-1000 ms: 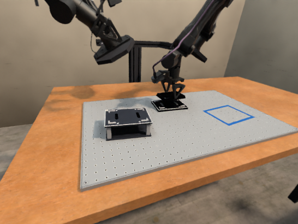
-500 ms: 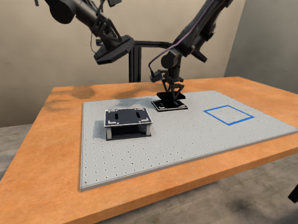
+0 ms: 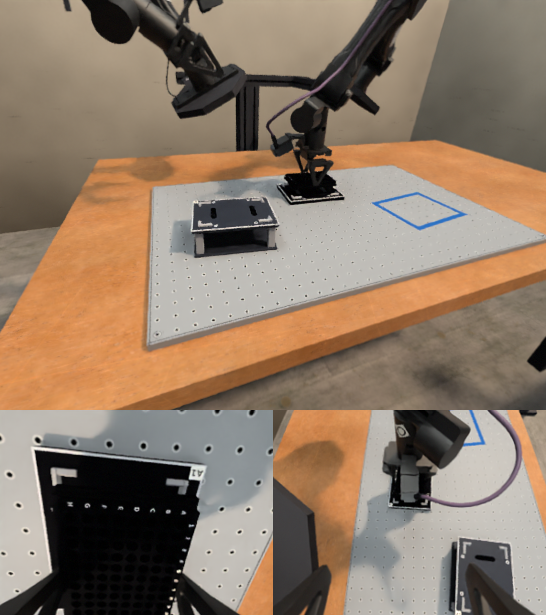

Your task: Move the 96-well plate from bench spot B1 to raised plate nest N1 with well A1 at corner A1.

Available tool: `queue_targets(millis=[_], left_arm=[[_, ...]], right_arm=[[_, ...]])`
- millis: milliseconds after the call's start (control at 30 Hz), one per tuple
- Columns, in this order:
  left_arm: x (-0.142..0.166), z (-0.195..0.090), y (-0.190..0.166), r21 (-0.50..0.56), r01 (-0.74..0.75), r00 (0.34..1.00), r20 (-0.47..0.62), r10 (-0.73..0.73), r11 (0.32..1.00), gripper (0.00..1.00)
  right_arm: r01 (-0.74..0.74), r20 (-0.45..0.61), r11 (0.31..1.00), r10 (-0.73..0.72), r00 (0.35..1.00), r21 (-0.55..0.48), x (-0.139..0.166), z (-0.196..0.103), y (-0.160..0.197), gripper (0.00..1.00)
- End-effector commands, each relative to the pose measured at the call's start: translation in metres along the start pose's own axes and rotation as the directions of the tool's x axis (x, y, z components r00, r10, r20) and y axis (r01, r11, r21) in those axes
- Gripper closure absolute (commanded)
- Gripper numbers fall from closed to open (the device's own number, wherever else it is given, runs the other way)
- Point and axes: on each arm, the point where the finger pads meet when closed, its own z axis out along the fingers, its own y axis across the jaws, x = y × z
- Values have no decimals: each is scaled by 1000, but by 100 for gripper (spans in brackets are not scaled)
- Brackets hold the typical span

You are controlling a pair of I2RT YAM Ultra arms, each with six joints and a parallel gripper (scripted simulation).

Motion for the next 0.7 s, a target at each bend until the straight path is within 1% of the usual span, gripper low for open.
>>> queue_targets(millis=[0,100,300,667], left_arm=[[-9,-7,11,-25,3,1000,24,-3,1000,21],[-12,-6,16,-44,0,999,35,1,999,21],[-7,4,13,-39,-7,1000,30,8,999,21],[-5,6,9,-25,-9,1000,22,10,1000,21]], right_arm=[[21,23,999,-21,1000,32,-10,-10,-5,0],[21,23,999,-21,1000,32,-10,-10,-5,0],[21,23,999,-21,1000,32,-10,-10,-5,0],[21,23,999,-21,1000,32,-10,-10,-5,0]])
